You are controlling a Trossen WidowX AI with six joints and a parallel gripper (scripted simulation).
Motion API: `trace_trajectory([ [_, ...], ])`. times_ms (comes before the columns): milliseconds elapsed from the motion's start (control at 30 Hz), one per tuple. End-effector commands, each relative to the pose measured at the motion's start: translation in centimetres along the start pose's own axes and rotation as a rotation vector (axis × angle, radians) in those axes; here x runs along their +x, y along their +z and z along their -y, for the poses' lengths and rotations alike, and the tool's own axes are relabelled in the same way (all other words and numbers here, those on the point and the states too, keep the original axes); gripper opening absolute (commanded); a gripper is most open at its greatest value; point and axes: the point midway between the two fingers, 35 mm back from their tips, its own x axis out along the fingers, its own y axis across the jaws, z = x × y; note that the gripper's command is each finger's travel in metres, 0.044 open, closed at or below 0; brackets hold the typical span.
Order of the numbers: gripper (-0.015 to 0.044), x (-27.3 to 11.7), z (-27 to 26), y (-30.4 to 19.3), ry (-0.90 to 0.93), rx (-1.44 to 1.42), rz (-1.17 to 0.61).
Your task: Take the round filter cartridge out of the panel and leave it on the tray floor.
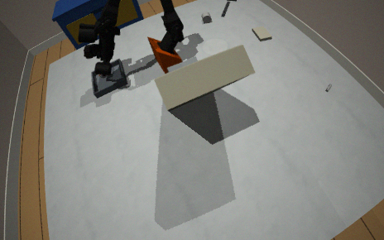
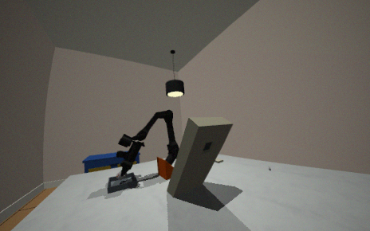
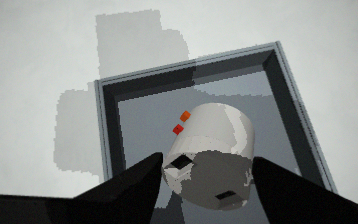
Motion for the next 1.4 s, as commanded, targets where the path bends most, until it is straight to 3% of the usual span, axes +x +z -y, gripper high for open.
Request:
trace_trajectory([
  [0, 0.0, 1.3, 0.1, -0.8, -0.005, -0.002, 0.005],
  [100, 0.0, 1.3, 0.1, -0.8, -0.005, -0.002, 0.005],
  [667, 0.044, 1.0, 0.0, -0.9, -0.001, -0.001, -0.007],
  [800, 0.044, 0.8, 0.0, -0.7, -0.001, -0.001, -0.007],
  [1000, 0.044, -5.1, 0.0, 2.5, 0.0, -0.001, -0.009],
  [1367, 0.044, -4.0, 0.1, 2.2, -0.004, -0.003, -0.004],
])
